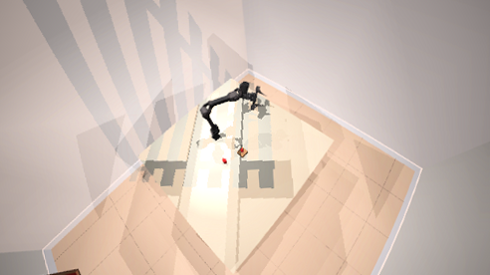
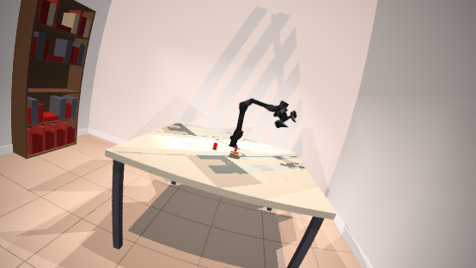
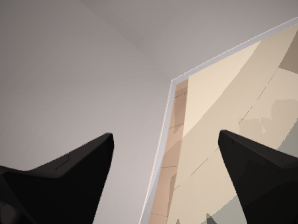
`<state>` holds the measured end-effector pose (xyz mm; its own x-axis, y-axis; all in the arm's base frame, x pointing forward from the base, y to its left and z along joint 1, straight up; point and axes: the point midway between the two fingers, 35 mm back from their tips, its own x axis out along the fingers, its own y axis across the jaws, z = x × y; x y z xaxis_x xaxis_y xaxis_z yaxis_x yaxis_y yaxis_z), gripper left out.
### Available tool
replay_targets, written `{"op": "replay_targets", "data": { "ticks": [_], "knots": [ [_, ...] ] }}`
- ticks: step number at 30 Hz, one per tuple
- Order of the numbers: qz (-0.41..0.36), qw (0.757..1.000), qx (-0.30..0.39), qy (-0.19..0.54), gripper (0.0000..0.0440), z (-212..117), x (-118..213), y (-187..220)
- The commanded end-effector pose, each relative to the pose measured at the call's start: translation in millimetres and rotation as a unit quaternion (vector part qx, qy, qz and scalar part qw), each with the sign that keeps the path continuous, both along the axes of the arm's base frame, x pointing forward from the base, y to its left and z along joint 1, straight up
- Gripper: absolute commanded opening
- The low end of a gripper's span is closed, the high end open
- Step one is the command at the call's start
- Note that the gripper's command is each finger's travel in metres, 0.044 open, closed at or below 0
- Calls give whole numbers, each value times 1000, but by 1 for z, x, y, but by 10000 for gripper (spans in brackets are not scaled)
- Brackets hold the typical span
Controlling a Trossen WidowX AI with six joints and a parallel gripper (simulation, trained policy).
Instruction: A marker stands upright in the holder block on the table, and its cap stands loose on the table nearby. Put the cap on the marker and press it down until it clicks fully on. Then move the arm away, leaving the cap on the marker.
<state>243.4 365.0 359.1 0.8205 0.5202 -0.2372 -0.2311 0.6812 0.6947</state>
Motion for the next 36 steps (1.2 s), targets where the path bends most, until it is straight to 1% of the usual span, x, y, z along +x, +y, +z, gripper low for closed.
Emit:
{"op": "replay_targets", "data": {
  "ticks": [1,19,36],
  "knots": [
    [-5,1000,5,16,341,2,7,-11],
    [-49,995,11,87,340,-2,38,-63],
    [-107,982,19,154,339,-12,60,-118]
  ]
}}
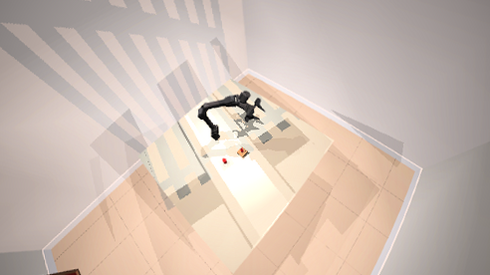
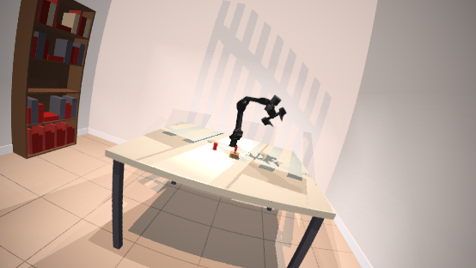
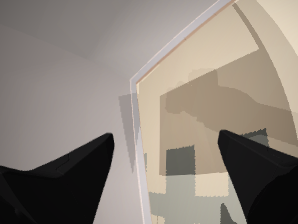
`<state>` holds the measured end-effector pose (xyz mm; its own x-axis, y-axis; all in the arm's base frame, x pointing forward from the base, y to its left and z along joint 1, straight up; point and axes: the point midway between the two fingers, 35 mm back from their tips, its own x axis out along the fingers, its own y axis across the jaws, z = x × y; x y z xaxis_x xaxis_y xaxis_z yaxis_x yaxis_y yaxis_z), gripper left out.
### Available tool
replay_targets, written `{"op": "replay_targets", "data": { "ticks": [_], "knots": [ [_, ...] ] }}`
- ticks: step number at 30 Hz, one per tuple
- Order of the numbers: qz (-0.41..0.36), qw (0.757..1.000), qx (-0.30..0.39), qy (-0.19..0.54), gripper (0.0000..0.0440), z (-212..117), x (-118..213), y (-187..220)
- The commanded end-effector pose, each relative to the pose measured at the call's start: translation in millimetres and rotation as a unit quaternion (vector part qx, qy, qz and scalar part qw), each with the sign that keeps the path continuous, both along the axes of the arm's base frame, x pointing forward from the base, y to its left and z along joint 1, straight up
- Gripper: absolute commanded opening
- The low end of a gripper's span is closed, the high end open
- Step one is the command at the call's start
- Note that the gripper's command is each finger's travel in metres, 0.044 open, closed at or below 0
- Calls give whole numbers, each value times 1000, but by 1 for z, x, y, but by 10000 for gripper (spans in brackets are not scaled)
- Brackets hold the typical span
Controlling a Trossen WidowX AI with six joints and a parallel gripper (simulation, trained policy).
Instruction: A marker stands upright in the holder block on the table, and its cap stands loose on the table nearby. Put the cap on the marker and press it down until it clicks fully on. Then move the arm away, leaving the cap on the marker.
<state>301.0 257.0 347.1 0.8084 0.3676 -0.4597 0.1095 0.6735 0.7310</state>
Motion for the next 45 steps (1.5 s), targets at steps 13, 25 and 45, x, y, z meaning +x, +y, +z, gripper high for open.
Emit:
{"op": "replay_targets", "data": {
  "ticks": [13,25,45],
  "knots": [
    [-61,996,12,64,339,-9,12,-53],
    [-111,987,19,111,338,-20,17,-90],
    [-195,963,33,186,338,-39,18,-147]
  ]
}}
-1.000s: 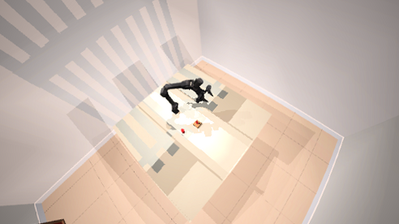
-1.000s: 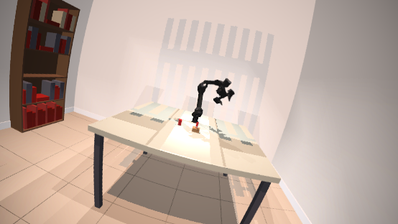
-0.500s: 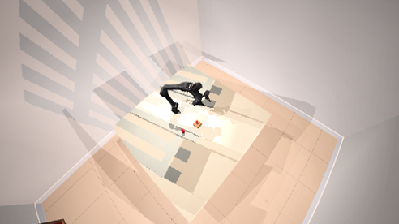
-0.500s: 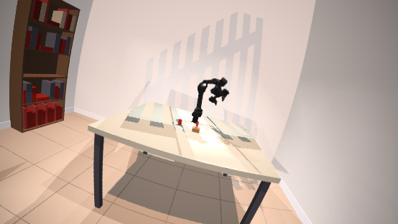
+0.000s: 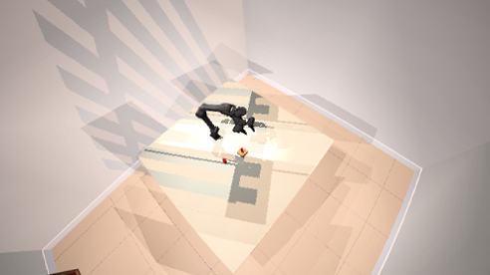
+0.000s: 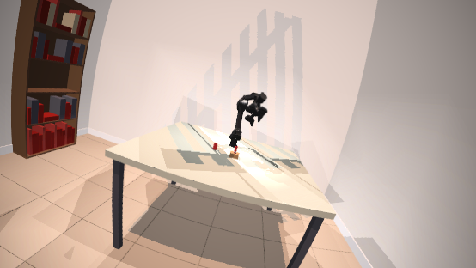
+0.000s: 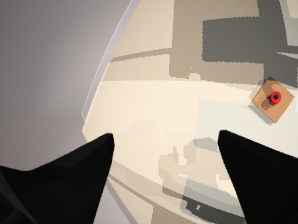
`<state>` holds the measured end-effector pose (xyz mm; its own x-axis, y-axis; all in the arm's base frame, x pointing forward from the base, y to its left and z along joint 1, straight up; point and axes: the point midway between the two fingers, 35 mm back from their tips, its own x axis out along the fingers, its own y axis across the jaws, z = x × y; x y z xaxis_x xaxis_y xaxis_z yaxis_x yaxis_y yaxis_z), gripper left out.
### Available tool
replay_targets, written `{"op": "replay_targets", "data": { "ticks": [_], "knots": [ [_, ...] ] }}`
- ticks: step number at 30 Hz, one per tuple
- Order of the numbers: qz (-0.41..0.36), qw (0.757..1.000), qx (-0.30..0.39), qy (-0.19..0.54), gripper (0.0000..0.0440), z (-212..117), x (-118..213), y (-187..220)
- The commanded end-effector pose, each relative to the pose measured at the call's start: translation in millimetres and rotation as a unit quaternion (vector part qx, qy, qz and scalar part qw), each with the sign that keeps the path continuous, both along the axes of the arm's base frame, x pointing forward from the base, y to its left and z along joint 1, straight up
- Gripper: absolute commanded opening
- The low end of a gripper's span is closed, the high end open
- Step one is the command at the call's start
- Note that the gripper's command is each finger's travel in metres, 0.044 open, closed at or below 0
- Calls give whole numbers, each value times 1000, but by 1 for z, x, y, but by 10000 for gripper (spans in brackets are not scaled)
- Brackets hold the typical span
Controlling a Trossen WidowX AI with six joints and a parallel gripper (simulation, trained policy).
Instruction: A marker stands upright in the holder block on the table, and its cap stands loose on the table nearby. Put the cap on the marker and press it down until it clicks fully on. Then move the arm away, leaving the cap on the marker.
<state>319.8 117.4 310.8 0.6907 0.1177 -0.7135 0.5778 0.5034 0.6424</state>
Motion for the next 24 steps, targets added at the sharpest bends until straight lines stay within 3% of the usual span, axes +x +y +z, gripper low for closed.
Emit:
{"op": "replay_targets", "data": {
  "ticks": [1,24],
  "knots": [
    [-16,1000,6,17,338,-4,-1,-10],
    [-113,988,23,100,337,-27,-7,-65]
  ]
}}
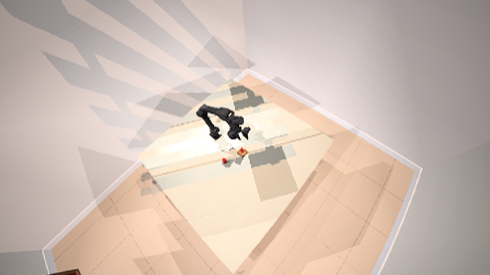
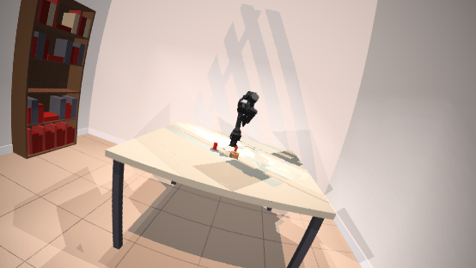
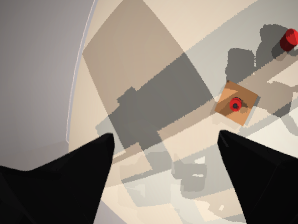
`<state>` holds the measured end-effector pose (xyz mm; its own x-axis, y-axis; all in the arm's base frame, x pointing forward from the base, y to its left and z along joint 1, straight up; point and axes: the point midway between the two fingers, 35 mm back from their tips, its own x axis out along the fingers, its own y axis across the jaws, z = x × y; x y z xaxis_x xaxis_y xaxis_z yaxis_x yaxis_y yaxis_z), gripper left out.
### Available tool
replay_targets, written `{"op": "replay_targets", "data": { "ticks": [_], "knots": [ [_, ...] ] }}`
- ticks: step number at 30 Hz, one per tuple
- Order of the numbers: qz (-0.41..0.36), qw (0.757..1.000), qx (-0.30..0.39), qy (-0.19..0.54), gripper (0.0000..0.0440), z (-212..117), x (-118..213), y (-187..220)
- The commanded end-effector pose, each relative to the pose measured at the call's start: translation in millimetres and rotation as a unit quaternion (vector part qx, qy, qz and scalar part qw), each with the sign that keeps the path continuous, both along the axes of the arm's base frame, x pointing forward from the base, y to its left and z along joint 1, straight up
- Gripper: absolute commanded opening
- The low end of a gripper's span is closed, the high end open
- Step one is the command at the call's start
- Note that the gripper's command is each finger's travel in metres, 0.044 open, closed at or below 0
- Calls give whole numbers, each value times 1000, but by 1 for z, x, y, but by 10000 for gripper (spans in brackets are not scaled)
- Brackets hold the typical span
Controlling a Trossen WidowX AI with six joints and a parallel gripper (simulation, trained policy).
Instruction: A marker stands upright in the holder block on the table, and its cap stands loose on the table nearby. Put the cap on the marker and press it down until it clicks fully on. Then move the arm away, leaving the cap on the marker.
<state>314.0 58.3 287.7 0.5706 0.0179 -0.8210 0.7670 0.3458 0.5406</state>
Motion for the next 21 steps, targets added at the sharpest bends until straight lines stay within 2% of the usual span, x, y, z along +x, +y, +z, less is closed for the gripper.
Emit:
{"op": "replay_targets", "data": {
  "ticks": [1,21],
  "knots": [
    [-17,1000,6,17,337,-5,-1,-8],
    [-97,991,22,88,336,-27,-8,-49]
  ]
}}
